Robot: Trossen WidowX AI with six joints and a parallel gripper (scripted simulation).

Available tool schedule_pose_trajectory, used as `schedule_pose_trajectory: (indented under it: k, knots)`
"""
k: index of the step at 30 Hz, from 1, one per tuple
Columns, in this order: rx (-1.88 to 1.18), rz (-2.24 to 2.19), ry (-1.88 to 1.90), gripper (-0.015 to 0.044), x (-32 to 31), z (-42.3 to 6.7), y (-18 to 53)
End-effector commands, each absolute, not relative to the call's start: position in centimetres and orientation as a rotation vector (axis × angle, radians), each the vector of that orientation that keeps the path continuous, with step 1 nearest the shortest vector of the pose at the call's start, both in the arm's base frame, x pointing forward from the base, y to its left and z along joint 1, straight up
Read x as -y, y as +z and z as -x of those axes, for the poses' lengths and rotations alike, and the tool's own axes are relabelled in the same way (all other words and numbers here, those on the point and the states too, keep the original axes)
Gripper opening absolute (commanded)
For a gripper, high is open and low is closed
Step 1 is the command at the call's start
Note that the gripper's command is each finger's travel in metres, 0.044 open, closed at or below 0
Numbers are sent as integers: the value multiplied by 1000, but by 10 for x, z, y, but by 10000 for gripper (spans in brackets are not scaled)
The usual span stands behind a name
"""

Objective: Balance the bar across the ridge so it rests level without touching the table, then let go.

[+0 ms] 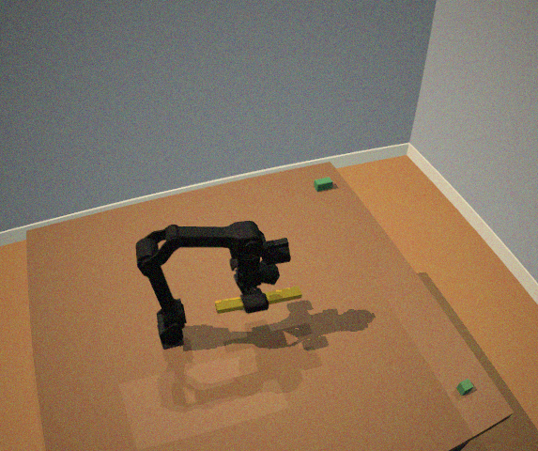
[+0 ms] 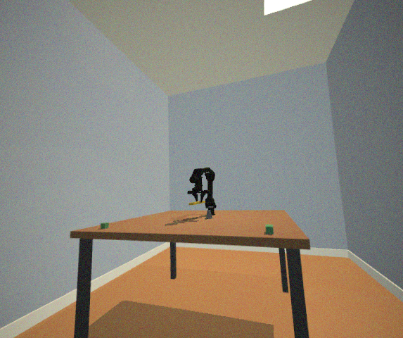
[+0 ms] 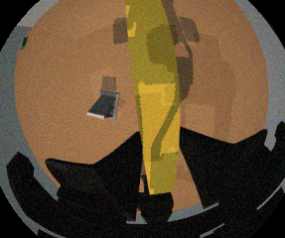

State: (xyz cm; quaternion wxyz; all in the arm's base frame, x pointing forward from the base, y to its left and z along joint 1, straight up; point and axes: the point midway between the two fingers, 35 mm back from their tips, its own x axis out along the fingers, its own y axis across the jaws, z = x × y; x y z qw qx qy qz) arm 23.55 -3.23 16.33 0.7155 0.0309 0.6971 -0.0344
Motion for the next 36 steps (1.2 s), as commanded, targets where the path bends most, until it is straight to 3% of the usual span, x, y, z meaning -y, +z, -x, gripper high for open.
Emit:
schedule_pose_trajectory:
  k: [1, 22, 36]
  knots:
    - [-1542, -123, -123, 0, 16, -235, 164]
    - [-1522, -346, -327, 0, -63, -225, 164]
    - [-1522, -349, -329, 0, -66, -226, 147]
